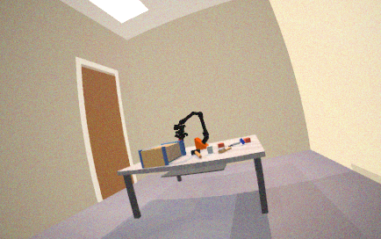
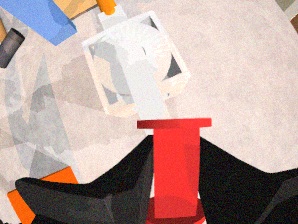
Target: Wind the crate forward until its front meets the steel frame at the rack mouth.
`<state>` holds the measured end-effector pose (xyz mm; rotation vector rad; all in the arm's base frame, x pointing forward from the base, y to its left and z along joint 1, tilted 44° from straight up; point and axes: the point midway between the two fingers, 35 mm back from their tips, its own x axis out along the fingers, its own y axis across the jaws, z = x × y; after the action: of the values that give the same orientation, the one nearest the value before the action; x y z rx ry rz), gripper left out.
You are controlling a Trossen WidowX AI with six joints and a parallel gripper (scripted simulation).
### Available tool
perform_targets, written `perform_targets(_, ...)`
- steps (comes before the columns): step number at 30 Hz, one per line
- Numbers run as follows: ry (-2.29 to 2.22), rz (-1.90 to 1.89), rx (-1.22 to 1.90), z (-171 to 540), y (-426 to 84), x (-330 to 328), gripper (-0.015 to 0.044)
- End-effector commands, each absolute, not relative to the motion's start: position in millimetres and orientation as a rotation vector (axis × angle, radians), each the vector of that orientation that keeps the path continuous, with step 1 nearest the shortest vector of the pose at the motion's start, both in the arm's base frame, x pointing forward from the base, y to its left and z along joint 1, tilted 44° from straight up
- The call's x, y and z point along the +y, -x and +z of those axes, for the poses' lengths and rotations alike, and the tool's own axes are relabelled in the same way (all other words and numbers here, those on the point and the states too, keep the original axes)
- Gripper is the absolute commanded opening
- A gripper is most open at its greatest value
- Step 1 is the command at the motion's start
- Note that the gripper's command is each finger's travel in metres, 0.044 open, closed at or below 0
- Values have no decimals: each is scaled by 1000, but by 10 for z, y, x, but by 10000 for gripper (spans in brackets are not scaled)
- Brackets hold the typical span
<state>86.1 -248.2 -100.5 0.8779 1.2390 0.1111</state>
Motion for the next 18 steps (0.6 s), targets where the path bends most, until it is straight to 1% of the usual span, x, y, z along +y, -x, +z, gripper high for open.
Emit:
perform_targets(1, -855, 109, 1243, -1098, -870, -2565, 0)
perform_targets(18, -852, 108, 1242, -1364, -1002, -2859, 0)
